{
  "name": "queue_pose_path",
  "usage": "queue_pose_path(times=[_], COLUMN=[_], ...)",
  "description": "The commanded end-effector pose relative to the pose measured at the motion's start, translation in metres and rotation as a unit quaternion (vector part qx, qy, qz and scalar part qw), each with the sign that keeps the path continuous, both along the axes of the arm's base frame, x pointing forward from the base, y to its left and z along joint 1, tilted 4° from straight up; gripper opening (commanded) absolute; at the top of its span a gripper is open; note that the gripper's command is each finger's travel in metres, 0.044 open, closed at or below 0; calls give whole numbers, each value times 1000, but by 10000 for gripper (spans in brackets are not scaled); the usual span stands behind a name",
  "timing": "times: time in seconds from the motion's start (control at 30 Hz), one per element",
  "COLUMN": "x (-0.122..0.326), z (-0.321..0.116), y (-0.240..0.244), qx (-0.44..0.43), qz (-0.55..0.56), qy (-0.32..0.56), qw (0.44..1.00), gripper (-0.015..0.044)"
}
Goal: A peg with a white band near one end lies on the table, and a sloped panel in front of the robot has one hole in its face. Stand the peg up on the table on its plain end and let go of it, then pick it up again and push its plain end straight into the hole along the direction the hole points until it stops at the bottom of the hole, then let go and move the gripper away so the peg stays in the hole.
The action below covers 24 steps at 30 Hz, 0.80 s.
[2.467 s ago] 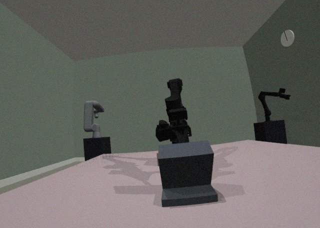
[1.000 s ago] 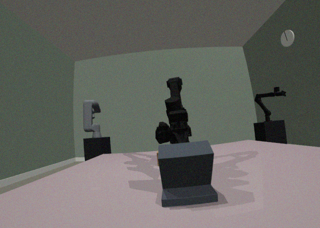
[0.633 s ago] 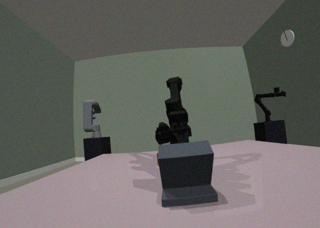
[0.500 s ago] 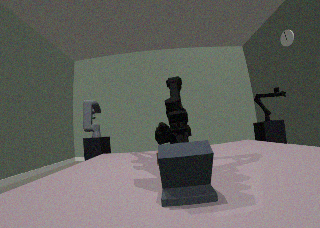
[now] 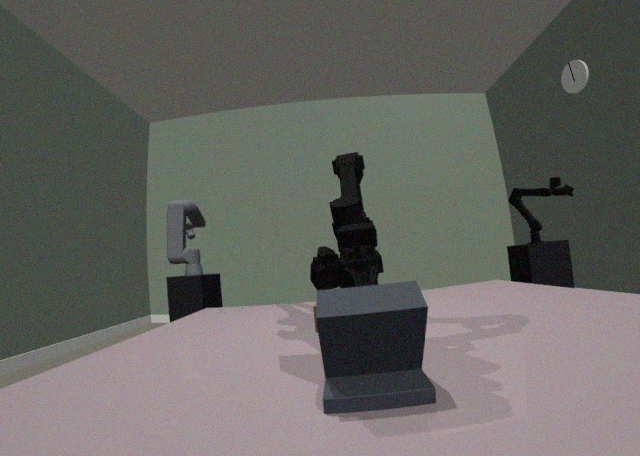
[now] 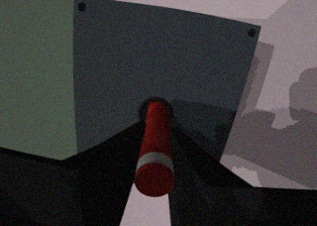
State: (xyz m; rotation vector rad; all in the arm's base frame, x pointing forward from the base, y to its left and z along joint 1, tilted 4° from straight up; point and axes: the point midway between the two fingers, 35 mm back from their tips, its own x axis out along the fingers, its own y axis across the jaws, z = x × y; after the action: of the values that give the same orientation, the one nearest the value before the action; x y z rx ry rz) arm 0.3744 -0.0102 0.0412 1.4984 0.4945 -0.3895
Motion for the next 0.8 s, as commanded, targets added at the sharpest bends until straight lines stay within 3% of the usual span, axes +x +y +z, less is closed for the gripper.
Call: queue_pose_path(times=[0.0, 0.77], x=[3, 6], z=[0, -2], y=[0, 0], qx=[0, 0], qz=[-2, 1], qy=[-2, 0], qw=[1000, 1000], gripper=[0, 0])
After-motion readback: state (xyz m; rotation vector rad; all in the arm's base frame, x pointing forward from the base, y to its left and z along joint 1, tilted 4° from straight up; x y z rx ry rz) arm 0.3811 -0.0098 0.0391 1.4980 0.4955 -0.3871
